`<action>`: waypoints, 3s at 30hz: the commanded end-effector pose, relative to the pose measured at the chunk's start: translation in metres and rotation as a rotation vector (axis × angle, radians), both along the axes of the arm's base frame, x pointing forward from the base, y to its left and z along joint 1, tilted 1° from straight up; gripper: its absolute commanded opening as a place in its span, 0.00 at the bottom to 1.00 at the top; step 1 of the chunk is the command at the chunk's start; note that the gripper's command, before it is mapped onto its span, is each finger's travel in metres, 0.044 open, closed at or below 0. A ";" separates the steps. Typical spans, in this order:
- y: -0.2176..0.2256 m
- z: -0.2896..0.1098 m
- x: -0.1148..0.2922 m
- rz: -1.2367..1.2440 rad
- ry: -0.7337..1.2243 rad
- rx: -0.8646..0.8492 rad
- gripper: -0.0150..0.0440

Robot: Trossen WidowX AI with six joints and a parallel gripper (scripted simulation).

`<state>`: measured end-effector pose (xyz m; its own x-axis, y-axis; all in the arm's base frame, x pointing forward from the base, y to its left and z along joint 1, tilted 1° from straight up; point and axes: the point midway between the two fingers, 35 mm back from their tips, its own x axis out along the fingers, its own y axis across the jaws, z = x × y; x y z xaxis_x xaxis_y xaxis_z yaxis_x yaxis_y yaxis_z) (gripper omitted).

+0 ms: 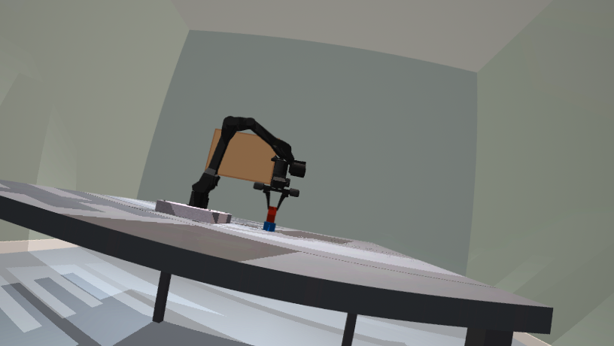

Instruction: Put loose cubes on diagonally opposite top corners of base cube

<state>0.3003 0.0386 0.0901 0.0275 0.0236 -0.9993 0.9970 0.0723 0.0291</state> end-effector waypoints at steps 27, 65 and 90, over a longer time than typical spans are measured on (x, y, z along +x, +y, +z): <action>0.000 -0.031 0.002 0.006 0.004 -0.004 0.43; 0.000 -0.010 0.001 0.001 0.003 0.000 0.60; 0.000 0.023 0.000 0.001 0.003 0.000 0.60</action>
